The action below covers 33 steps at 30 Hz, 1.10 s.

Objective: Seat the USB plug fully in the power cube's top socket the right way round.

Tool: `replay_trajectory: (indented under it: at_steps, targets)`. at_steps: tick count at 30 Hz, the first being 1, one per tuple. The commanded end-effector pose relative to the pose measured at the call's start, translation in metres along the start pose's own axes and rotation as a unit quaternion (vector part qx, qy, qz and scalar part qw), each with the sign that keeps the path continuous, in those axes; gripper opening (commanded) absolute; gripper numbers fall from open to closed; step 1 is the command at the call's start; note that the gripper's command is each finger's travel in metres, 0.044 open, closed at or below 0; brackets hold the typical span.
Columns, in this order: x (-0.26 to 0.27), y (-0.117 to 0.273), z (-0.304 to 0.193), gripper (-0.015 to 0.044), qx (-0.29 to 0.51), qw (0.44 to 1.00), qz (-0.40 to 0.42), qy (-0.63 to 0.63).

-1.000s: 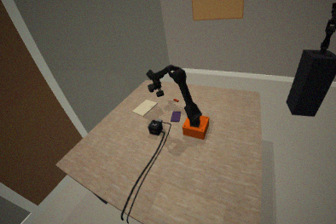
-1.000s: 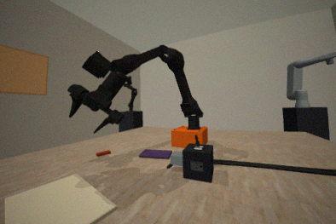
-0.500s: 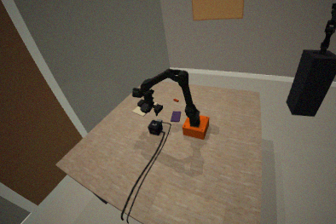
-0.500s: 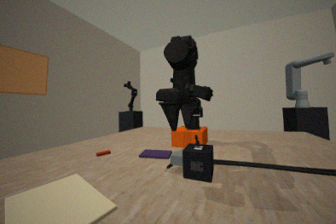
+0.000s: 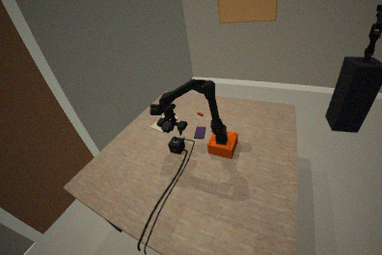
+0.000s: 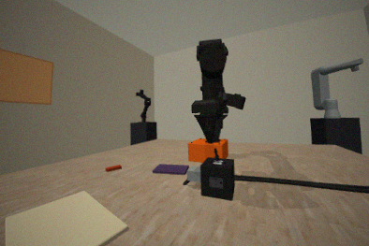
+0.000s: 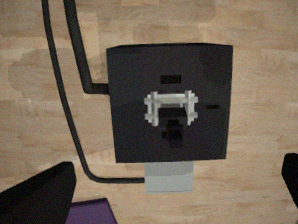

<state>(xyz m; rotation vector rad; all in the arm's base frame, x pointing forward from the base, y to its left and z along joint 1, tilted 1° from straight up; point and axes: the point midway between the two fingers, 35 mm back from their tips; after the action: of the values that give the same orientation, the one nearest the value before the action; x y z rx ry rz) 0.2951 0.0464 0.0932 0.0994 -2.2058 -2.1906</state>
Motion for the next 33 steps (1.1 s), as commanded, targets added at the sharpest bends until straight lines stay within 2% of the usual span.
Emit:
replay_trajectory:
  at_steps: [1, 30, 33]
  targets:
    - [0.000, -0.004, 0.001, 0.0440, -0.003, 1.000, 0.001, 0.000]
    - [0.000, -0.029, 0.001, 0.0440, -0.003, 1.000, 0.001, 0.000]
    - [0.000, -0.027, 0.001, 0.0361, 0.000, 1.000, 0.000, 0.000]
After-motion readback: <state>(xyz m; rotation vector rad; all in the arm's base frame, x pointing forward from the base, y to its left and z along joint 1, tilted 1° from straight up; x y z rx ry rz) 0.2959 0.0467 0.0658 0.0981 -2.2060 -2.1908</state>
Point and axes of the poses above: the point midway between the two fingers, 35 mm back from their tips, its own y axis back along the fingers, its own x axis across the jaws, z = x × y, and after that the axes turned 8 degrees about y, right-handed
